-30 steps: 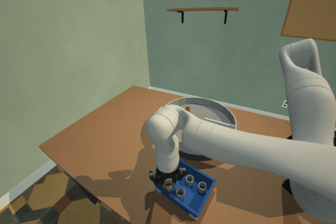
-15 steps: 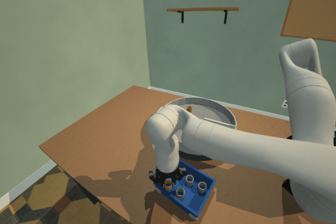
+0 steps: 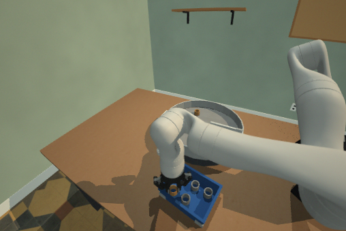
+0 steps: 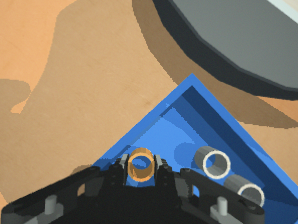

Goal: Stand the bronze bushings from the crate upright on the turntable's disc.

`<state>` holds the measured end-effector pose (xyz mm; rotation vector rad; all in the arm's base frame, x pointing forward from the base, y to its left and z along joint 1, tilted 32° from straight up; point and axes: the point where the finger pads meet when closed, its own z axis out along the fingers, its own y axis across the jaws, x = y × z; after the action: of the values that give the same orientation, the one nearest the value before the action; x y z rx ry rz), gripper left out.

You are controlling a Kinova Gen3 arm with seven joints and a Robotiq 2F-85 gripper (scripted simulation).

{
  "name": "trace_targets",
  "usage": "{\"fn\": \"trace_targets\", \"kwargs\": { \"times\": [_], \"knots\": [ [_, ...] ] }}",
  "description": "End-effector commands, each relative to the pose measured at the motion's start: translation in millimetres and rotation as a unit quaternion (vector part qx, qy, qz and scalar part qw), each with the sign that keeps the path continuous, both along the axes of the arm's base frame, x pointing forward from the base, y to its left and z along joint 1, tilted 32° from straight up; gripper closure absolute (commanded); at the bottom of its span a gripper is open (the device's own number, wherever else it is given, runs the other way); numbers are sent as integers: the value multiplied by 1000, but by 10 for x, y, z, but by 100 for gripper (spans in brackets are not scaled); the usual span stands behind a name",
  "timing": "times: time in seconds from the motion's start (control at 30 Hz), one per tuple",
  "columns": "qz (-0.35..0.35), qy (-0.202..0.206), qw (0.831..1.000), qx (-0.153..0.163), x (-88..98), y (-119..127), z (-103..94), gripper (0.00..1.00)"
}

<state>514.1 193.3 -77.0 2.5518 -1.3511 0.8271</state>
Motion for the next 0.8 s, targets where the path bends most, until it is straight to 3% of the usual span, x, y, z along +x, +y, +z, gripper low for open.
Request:
{"fn": "trace_targets", "kwargs": {
  "times": [0.0,0.5,0.77],
  "knots": [
    [-3,-5,1000,4,27,7,-12,100],
    [-3,-5,1000,4,24,7,-4,100],
    [-1,-4,1000,2,-33,43,120,100]
  ]
}}
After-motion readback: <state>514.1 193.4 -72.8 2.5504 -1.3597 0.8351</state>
